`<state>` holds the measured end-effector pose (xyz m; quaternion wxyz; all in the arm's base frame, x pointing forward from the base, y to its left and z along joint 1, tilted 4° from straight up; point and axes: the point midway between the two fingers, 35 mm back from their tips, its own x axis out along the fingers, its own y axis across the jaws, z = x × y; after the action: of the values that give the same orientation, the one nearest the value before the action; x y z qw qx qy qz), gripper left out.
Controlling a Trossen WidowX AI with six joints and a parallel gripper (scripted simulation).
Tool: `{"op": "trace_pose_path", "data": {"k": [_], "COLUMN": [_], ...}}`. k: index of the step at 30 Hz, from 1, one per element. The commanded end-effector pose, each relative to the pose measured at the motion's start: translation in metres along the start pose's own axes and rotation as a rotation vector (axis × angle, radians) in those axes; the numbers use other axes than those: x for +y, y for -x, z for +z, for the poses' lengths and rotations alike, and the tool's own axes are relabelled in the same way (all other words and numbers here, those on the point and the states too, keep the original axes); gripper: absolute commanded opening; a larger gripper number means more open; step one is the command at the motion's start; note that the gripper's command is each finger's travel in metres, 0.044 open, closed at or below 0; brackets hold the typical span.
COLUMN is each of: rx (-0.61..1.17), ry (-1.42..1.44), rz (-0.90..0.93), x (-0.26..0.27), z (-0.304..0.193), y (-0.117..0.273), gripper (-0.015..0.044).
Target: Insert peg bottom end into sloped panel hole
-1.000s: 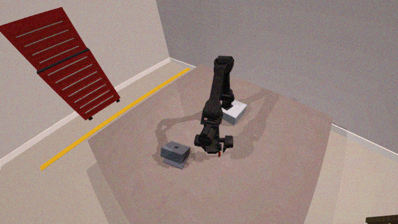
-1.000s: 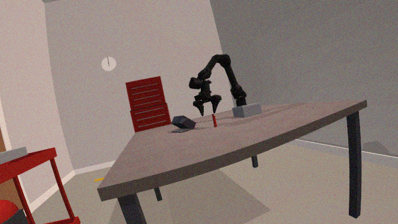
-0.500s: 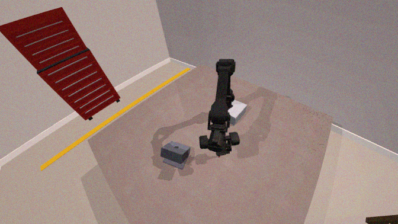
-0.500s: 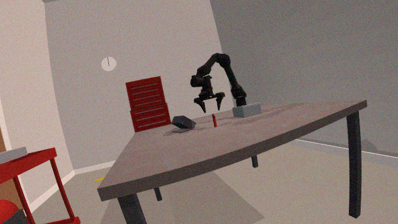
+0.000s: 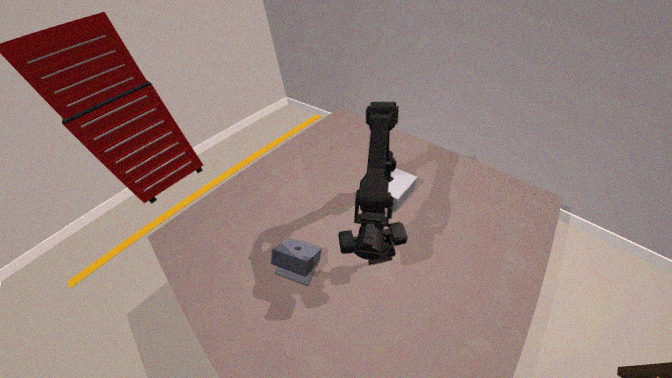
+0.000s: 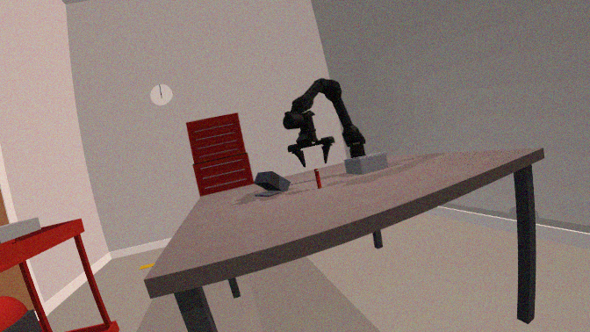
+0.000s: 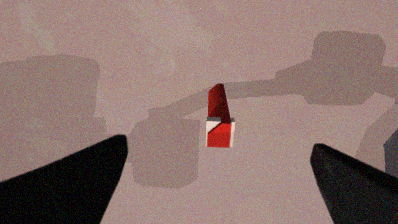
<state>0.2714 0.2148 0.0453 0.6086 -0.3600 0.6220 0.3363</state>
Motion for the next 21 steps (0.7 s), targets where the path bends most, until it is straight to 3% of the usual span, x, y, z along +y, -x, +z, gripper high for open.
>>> {"op": "trace_pose_path", "data": {"k": [1, 21], "rx": [0.008, 0.008], "ry": [0.007, 0.007], "rz": [-0.004, -0.004], "x": [-0.001, -0.001], "z": [-0.001, -0.001], "y": [-0.008, -0.041], "gripper": [0.0440, 0.0440]}}
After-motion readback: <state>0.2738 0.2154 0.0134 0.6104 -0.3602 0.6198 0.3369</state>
